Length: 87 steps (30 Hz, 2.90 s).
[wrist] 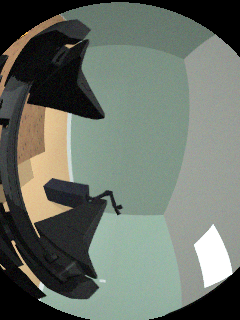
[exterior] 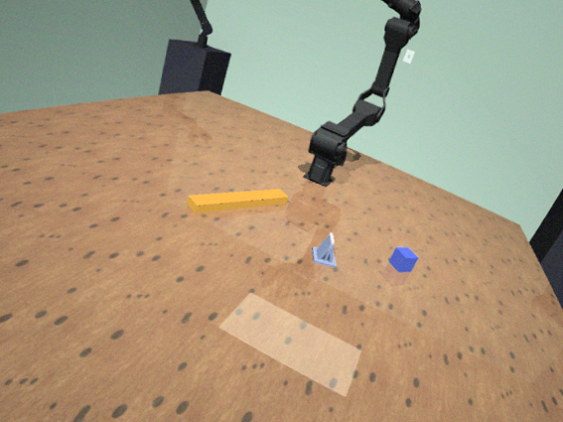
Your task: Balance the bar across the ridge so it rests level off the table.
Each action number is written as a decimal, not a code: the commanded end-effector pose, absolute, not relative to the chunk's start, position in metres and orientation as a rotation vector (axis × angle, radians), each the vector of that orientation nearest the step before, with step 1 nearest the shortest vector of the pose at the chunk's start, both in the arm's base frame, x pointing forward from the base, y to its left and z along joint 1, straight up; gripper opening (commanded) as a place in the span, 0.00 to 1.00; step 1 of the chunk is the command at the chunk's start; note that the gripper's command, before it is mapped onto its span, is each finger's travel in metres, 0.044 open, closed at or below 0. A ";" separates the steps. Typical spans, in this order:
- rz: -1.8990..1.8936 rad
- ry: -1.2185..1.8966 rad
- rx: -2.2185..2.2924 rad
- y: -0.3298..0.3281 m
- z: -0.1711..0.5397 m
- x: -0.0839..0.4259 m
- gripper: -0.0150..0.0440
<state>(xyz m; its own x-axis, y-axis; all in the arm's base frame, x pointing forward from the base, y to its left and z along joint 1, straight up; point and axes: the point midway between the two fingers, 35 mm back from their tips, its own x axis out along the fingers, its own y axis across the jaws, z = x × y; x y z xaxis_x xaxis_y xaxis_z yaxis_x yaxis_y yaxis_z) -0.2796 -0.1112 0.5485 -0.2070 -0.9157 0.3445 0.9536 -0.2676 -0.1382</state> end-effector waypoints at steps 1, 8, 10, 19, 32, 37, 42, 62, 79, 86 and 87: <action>-1.794 -0.122 -0.424 -0.111 0.550 -0.278 0.89; -1.730 -0.180 -0.544 -0.115 0.588 -0.217 0.79; -1.703 -0.193 -0.580 -0.115 0.598 -0.197 0.79; -1.569 -0.186 -0.729 -0.114 0.628 -0.106 0.79; -1.295 -0.148 -0.861 -0.115 0.634 0.030 0.79; -1.208 -0.156 -0.873 -0.113 0.630 0.060 0.79; -1.143 -0.131 -0.897 -0.113 0.623 0.092 0.79; -0.729 0.075 -0.899 -0.116 0.539 0.268 0.79; -0.403 0.468 -0.590 -0.118 0.392 0.364 0.79; -0.321 0.660 -0.419 -0.115 0.326 0.380 0.79; -0.312 0.689 -0.393 -0.114 0.317 0.382 0.79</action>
<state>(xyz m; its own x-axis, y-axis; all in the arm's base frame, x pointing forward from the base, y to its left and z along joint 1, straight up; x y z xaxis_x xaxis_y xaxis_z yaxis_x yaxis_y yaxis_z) 0.3758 -0.1166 0.3496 0.7782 -0.4448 -0.4433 0.1744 0.8312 -0.5278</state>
